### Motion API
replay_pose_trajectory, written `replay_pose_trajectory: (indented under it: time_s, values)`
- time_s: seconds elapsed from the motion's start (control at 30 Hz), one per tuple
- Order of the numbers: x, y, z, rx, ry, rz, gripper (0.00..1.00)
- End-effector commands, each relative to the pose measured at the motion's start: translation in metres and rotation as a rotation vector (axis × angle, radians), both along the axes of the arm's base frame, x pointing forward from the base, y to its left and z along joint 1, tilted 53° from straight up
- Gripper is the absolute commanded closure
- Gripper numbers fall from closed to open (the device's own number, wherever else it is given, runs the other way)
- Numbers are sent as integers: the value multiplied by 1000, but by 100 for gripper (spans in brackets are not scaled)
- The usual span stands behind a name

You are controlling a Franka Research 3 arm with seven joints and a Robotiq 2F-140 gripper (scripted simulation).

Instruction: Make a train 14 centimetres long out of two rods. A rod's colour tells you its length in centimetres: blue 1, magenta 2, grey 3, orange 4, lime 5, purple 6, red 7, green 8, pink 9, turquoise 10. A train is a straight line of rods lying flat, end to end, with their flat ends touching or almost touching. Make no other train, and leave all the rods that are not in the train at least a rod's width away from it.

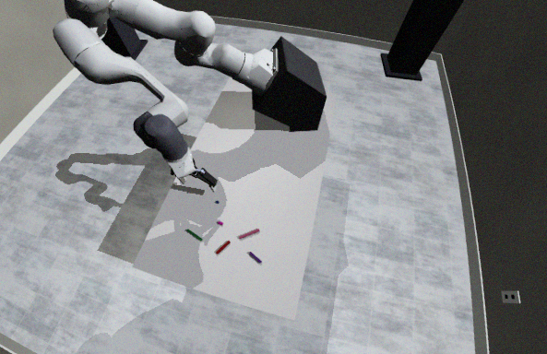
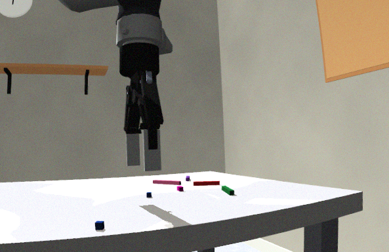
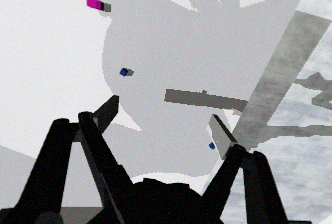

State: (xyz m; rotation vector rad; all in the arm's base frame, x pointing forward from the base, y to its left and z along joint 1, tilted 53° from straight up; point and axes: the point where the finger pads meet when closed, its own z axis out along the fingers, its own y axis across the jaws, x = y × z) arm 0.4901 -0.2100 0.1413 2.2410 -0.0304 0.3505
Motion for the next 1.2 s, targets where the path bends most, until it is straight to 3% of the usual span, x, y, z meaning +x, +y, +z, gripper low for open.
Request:
replay_pose_trajectory:
  time_s: [0.0,0.47,0.57,1.17]
  values:
    - [0,1,0,1,-2,-4,0]
    - [1,2,-1,-1,3,0,0]
    - [16,17,-17,-45,139,108,0]
    - [42,53,-52,-129,404,318,0]
